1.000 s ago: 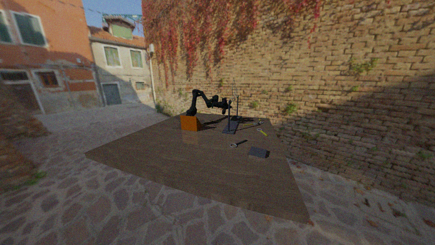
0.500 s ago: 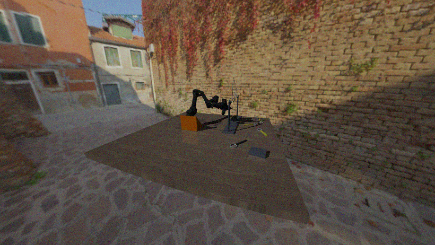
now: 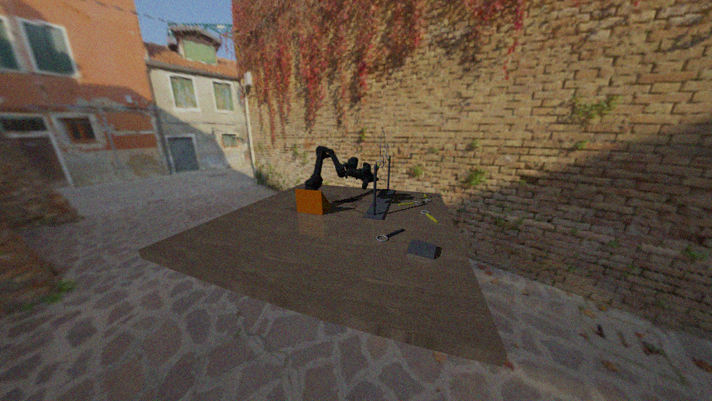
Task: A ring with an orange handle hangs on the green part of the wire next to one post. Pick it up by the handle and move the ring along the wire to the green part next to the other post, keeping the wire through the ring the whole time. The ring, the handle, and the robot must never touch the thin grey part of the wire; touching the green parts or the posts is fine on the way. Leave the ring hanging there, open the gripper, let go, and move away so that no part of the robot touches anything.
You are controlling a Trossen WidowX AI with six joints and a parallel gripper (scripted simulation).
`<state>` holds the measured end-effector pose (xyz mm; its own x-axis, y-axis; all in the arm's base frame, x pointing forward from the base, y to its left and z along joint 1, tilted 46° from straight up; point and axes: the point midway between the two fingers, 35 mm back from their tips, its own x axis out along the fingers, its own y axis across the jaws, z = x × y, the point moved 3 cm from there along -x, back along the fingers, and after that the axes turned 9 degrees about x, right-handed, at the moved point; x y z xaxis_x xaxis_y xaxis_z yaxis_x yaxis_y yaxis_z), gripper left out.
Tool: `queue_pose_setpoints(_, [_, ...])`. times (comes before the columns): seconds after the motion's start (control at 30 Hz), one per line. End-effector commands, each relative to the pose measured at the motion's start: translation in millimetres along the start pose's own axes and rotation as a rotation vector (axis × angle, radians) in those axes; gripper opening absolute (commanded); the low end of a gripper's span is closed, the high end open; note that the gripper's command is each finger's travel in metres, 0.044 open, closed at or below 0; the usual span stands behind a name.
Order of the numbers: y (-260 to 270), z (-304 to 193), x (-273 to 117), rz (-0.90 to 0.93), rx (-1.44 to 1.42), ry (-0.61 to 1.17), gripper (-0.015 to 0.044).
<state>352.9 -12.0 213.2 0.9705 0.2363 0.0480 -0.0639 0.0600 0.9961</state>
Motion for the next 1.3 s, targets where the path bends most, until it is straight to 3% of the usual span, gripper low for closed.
queue_pose_setpoints(0.0, [-10.1, -0.1, -0.9, -0.029, -0.025, 0.007, -0.015])
queue_pose_setpoints(1.27, [-52.6, 16.0, -11.3, -0.159, -0.302, 0.023, -0.015])
